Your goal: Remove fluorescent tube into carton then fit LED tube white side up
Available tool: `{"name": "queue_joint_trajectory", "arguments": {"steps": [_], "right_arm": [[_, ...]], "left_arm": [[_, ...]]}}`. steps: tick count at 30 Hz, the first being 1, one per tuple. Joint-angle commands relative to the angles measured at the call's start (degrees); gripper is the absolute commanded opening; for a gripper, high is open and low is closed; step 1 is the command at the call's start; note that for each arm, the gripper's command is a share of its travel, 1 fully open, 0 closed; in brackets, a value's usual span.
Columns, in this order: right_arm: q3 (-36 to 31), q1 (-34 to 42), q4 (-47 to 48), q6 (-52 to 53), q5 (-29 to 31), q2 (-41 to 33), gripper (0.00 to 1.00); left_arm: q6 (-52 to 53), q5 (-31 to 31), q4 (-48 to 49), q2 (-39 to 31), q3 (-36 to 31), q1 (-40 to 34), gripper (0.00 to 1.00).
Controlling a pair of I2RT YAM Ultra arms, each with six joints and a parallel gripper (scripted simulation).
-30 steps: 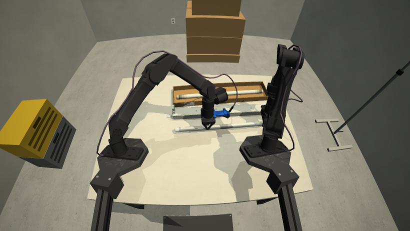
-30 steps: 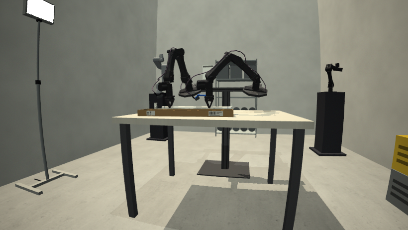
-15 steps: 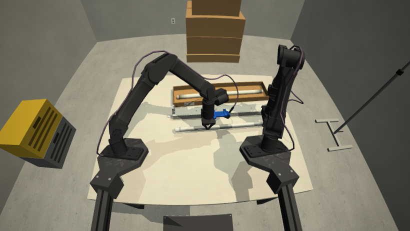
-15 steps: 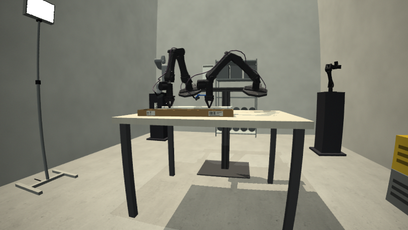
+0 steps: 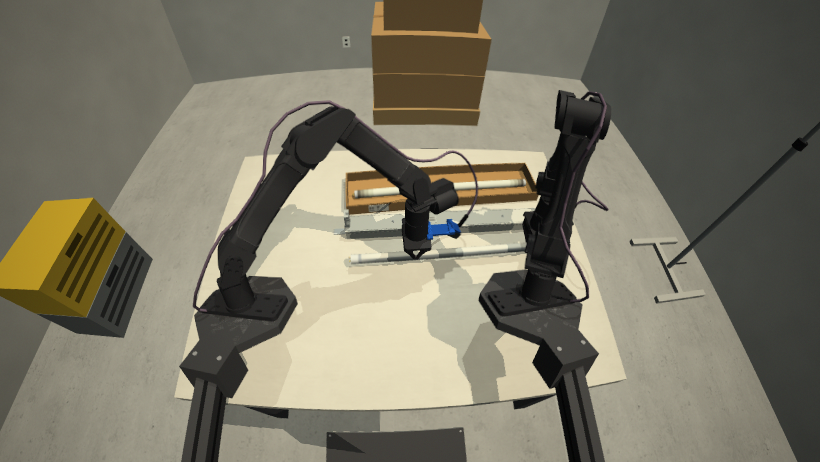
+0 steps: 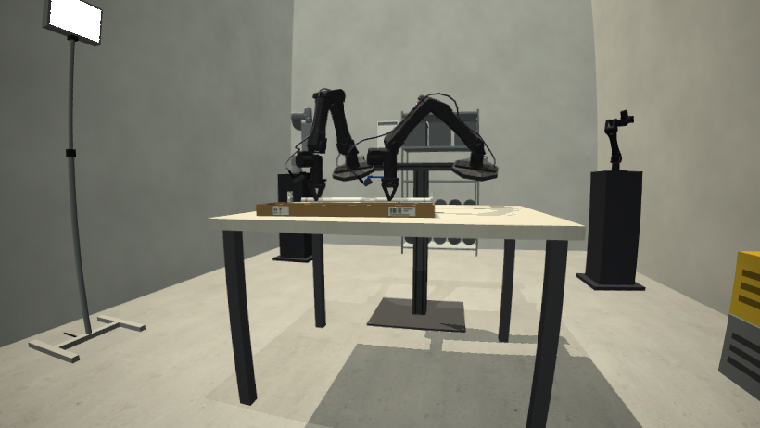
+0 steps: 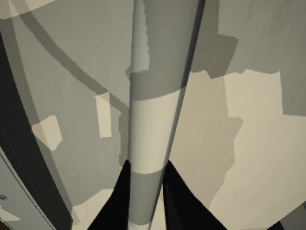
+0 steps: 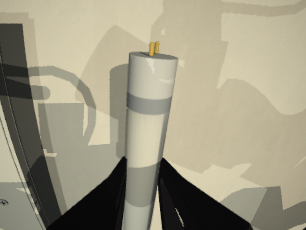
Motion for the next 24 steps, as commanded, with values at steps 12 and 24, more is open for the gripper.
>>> {"name": "queue_joint_trajectory", "arguments": {"steps": [12, 24], "right_arm": [[-3.82, -1.96, 6.78, -1.25, -2.43, -2.69, 0.11], [-6.33, -3.05, 10.55, -1.74, -3.50, -3.42, 0.11]], "left_arm": [[-0.60, -3.59, 3.62, -2.63, -2.97, -2.70, 0.11], [-0.29, -5.82, 5.28, -2.84, -4.03, -3.71, 0.11]]}}
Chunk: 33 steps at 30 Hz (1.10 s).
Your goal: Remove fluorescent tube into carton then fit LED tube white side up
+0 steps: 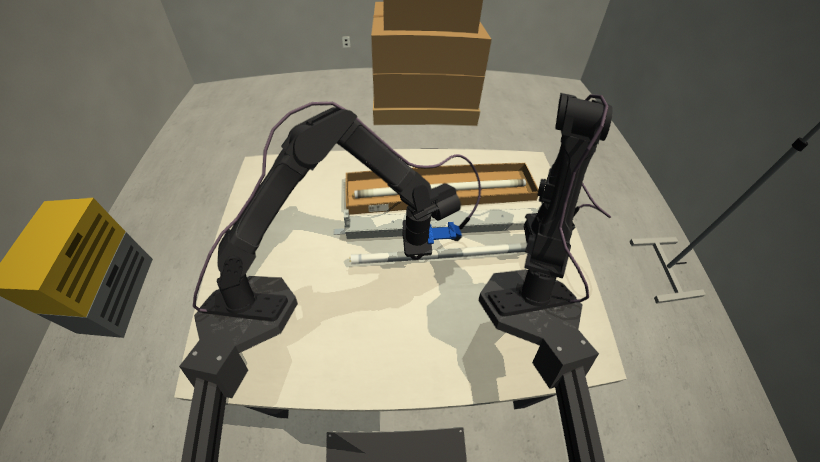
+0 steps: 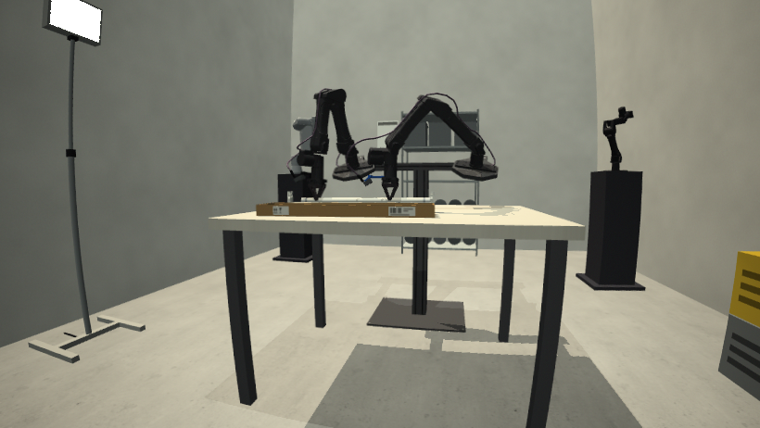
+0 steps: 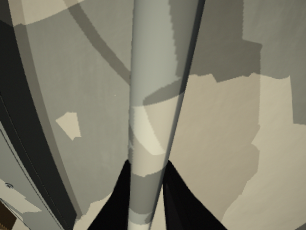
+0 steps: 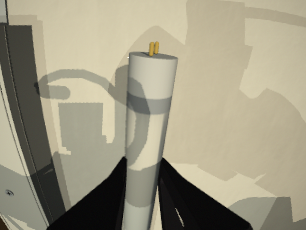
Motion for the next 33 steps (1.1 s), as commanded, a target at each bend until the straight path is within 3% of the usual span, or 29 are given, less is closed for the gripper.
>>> {"name": "queue_joint_trajectory", "arguments": {"steps": [1, 7, 19, 22, 33], "right_arm": [[-1.25, -0.87, 3.55, -0.69, -1.31, -1.65, 0.11], [0.61, -1.01, 2.97, 0.21, 0.24, -1.84, 0.11], [-2.40, -0.18, 3.10, 0.55, 0.32, -2.42, 0.11], [0.90, -0.33, 2.09, 0.47, -0.92, -0.56, 0.11], [1.08, -0.59, 2.23, 0.44, -0.49, -0.47, 0.11]], "left_arm": [[-0.08, -1.47, 1.81, -1.85, -1.43, -1.69, 0.11], [0.66, -0.35, 1.33, -2.04, -0.40, -1.83, 0.11], [0.91, -0.33, 2.48, -2.01, -2.81, -1.66, 0.11], [1.00, -0.31, 1.07, -1.71, -0.33, -1.61, 0.11], [1.00, -0.31, 1.03, -1.22, 0.87, -1.59, 0.11]]}}
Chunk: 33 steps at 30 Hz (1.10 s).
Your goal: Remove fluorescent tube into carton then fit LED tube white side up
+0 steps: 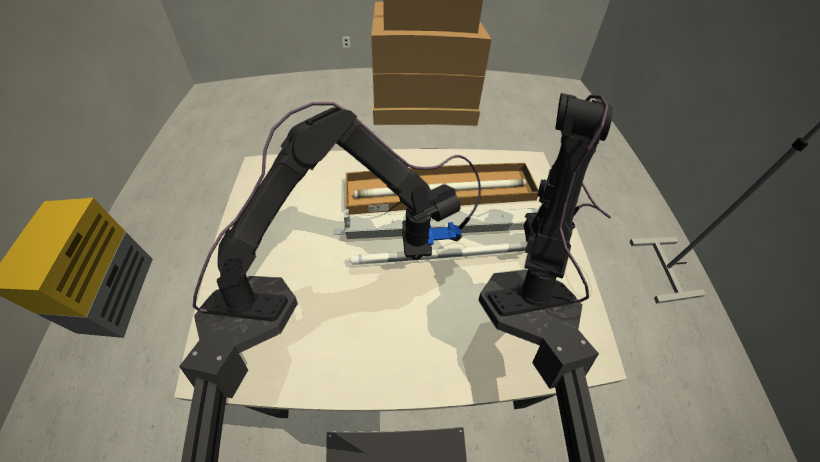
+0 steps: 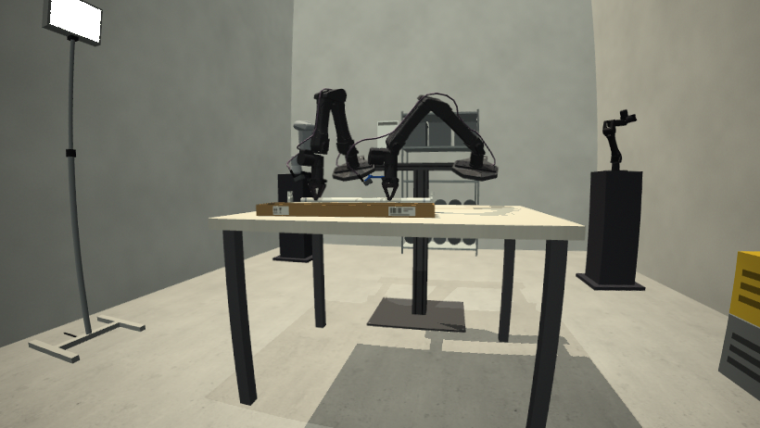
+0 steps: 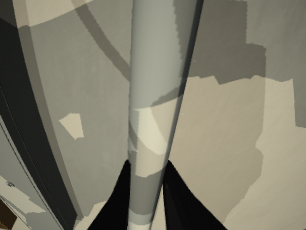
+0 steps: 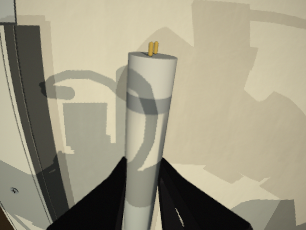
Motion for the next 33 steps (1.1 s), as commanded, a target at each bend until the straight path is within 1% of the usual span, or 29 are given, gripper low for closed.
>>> {"name": "queue_joint_trajectory", "arguments": {"steps": [1, 2, 3, 5, 21, 22, 23, 24, 26, 27, 32, 33], "right_arm": [[1.67, -0.46, 0.72, 0.57, 0.10, -0.13, 0.11], [0.72, -0.21, 0.06, 0.43, -0.18, 0.11, 0.11], [1.87, -0.56, -0.17, 0.55, -0.50, 1.22, 0.11], [0.84, -0.59, 0.49, 0.52, -0.45, -0.86, 0.11], [0.98, -0.84, -0.50, -0.08, -0.83, 1.11, 0.11], [0.95, -0.85, -0.69, -0.08, -0.83, 0.12, 0.11], [0.98, -0.63, 0.76, 0.51, -0.29, -0.04, 0.11], [-2.02, -0.97, 3.57, -0.54, -1.53, 1.47, 0.11], [-2.08, -1.10, 5.19, -0.40, -1.92, 1.45, 0.11], [-2.37, -1.16, 5.97, -0.66, -2.11, 1.62, 0.11], [-3.78, -1.77, 9.99, -0.65, -3.14, 2.60, 0.11], [-3.55, -1.77, 8.41, -0.03, -2.58, 2.65, 0.11]], "left_arm": [[1.00, 0.50, -0.76, -0.94, 2.05, -1.37, 0.11], [1.00, 0.50, -0.76, -0.94, 2.05, -1.37, 0.11], [1.02, 0.50, -0.79, -0.76, 2.08, -1.36, 0.11], [1.03, 0.50, -0.80, -0.58, 2.11, -1.35, 0.11], [1.08, 0.51, -0.85, 0.22, 2.24, -1.31, 0.11], [1.08, 0.51, -0.85, 0.27, 2.25, -1.31, 0.11], [0.74, 0.52, -0.80, -2.58, 1.80, -1.84, 0.11], [0.65, -1.44, 1.93, -2.22, -1.90, -1.98, 0.11], [0.68, -2.03, 2.76, -0.98, -1.19, -2.03, 0.11], [0.75, -2.32, 3.23, 0.60, -1.98, -2.02, 0.11], [0.79, -3.85, 5.28, -0.10, -2.23, -2.40, 0.11], [0.82, -3.03, 4.57, -0.66, -1.86, -2.39, 0.11]]}}
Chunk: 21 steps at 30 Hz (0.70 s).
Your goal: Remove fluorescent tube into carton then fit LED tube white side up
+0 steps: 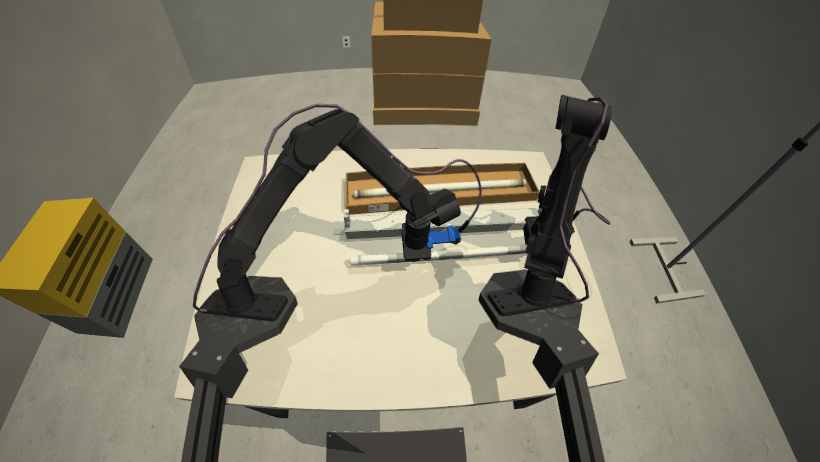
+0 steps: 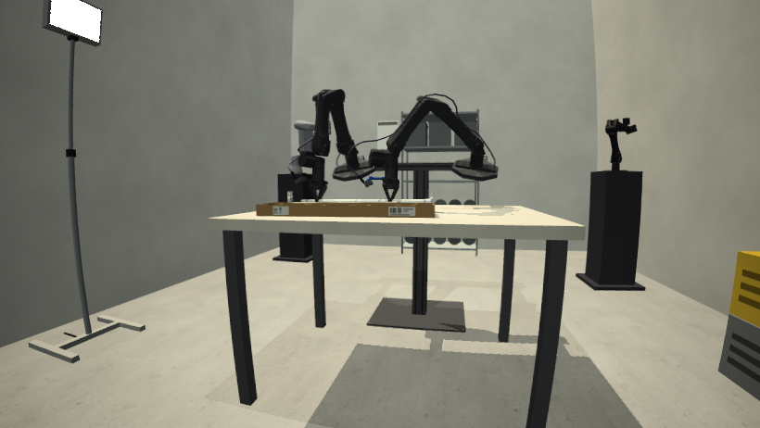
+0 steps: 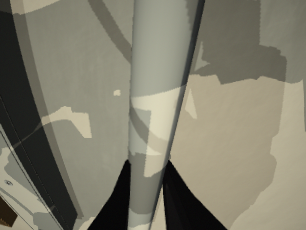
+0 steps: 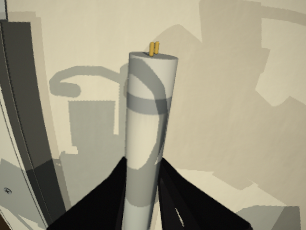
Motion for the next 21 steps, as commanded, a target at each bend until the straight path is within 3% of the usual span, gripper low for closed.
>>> {"name": "queue_joint_trajectory", "arguments": {"steps": [1, 21], "right_arm": [[-0.86, -0.81, 2.40, 0.27, -0.72, 0.64, 0.11], [-5.81, -2.82, 19.83, -0.91, -5.31, 6.19, 0.11]], "left_arm": [[0.82, -0.48, 1.90, -1.18, -0.15, -1.74, 0.11], [1.57, -6.87, 10.04, 2.58, -4.48, -2.93, 0.11]]}}
